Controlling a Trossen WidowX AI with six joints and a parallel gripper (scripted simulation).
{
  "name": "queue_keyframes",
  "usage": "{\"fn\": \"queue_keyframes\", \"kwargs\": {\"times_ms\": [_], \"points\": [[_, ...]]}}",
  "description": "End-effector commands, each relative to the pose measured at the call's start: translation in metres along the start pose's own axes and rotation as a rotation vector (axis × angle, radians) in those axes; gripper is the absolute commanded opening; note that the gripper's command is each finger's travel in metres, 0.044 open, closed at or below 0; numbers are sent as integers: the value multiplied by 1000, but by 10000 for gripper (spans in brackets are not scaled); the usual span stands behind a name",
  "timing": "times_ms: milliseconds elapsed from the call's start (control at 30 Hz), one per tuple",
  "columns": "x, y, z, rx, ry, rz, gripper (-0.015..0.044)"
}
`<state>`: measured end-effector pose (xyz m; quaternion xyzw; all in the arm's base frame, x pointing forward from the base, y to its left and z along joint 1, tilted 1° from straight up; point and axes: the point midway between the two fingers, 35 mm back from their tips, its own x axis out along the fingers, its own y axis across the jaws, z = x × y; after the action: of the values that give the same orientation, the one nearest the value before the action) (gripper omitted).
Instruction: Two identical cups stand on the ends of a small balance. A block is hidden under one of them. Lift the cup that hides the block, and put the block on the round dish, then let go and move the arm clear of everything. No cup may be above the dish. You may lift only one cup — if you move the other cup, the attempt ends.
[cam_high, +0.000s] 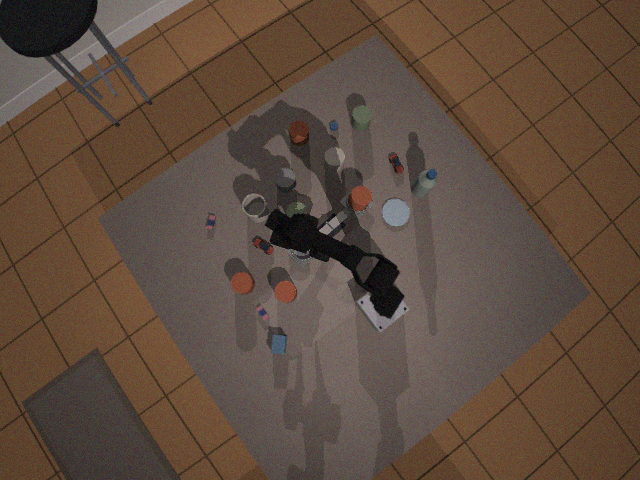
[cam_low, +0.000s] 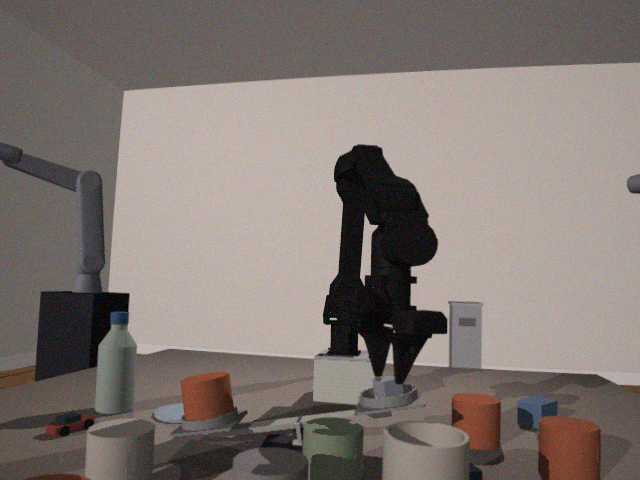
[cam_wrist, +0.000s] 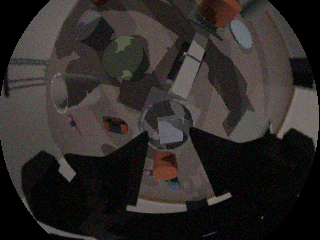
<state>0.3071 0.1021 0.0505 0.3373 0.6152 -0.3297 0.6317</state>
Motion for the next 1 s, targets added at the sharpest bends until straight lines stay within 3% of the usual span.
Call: {"fn": "queue_keyframes", "kwargs": {"times_ms": [0, 267, 400, 667, 800, 967], "points": [[9, -1, -1, -5, 4, -5, 260], [20, -1, -1, -5, 4, -5, 260], [20, -1, -1, -5, 4, -5, 155], [20, -1, -1, -5, 4, -5, 102], [11, 0, 0, -5, 4, -5, 0], [-18, 3, 0, -5, 4, -5, 0]]}}
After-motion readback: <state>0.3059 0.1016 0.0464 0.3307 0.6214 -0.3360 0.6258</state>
